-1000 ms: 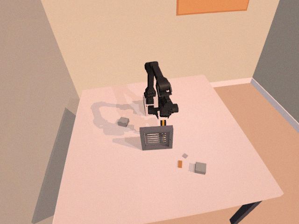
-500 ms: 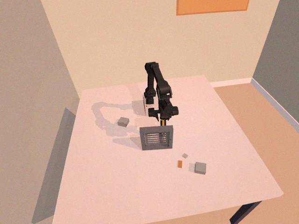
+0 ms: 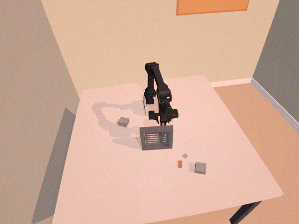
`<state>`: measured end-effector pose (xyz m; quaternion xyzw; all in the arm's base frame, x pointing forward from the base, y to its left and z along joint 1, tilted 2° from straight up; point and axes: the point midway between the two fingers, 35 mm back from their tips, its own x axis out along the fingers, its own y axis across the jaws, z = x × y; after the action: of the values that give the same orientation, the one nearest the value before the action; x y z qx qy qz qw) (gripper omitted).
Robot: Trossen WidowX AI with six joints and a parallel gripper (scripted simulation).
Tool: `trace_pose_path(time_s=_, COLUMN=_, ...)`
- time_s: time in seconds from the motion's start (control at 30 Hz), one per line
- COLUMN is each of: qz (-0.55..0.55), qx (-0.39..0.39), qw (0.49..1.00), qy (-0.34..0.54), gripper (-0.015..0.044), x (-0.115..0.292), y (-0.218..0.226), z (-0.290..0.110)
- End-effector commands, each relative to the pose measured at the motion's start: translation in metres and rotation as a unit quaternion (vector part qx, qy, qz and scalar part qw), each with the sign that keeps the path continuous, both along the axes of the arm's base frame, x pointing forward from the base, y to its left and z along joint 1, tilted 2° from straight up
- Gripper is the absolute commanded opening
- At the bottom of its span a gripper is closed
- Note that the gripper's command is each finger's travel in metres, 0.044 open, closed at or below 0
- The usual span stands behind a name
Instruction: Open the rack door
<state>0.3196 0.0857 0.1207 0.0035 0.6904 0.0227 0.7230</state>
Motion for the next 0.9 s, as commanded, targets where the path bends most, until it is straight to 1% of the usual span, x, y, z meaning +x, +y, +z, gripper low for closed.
trace_pose_path(time_s=0.0, qz=-0.003, qx=0.001, qw=1.0, qy=0.003, gripper=0.0297, x=-0.001, y=0.001, z=-0.009)
trace_pose_path(time_s=0.4, qz=-0.003, qx=0.001, qw=1.0, qy=0.003, gripper=0.0297, x=-0.002, y=0.001, z=-0.026)
trace_pose_path(time_s=0.67, qz=-0.003, qx=0.001, qw=1.0, qy=0.003, gripper=0.0087, x=-0.002, y=0.001, z=-0.026)
trace_pose_path(time_s=0.87, qz=-0.003, qx=0.001, qw=1.0, qy=0.003, gripper=0.0047, x=-0.002, y=0.001, z=-0.026)
